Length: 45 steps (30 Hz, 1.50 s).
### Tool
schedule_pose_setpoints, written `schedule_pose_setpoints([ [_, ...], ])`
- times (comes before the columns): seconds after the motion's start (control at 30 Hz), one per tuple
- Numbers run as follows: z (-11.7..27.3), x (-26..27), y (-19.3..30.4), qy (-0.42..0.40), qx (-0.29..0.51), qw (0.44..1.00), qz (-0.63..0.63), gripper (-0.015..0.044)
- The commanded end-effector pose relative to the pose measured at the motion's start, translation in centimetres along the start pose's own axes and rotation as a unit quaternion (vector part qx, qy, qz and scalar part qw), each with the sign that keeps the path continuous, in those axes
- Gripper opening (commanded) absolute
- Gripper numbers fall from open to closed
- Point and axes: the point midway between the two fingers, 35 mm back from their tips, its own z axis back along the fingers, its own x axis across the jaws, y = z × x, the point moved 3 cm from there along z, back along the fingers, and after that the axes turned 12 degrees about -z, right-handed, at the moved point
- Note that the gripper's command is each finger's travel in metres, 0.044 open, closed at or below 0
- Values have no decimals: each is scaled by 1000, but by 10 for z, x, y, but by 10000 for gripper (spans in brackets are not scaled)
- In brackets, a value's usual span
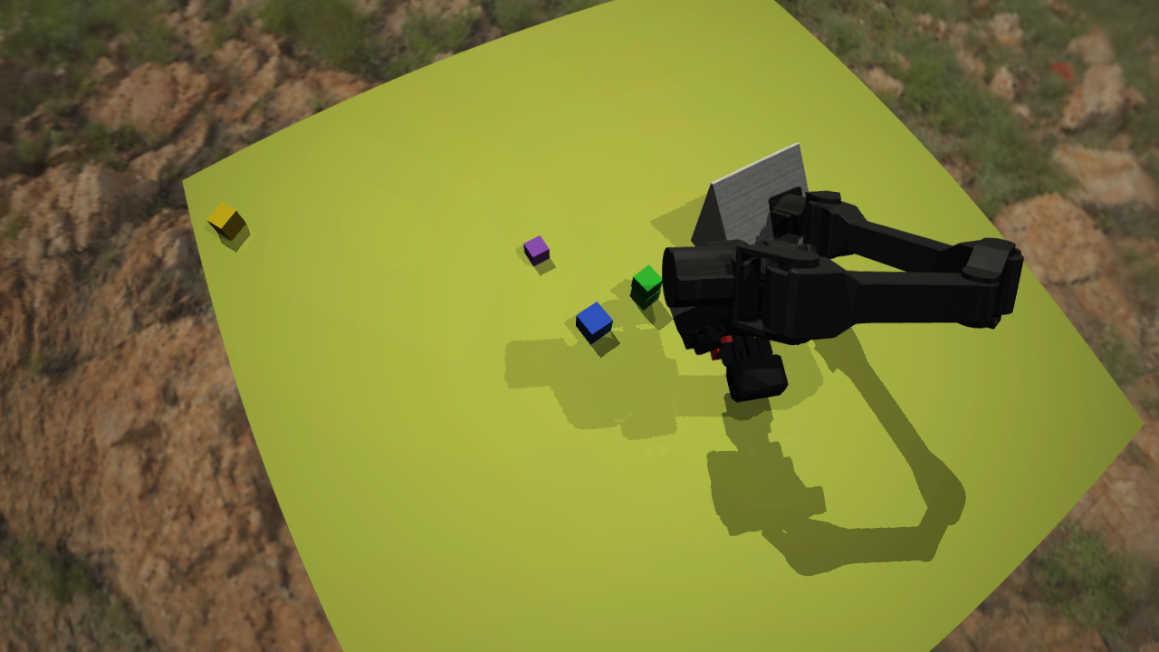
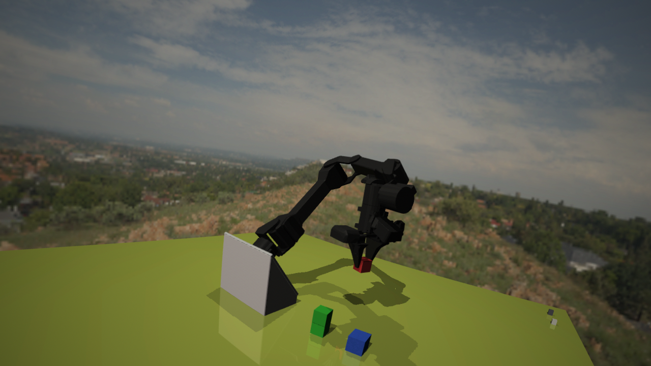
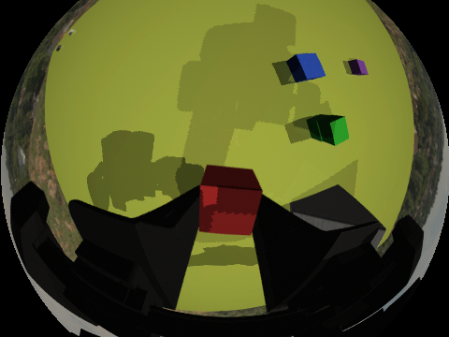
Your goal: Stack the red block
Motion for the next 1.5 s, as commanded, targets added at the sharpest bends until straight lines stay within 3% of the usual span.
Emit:
schedule_pose_setpoints([
  [0.0,1,-14,-17,4,-3,1000,0,0],
  [0.73,0,-121,-88,2,0,1000,1,0],
  [1.47,-57,-124,-87,1,0,1000,2,0],
])
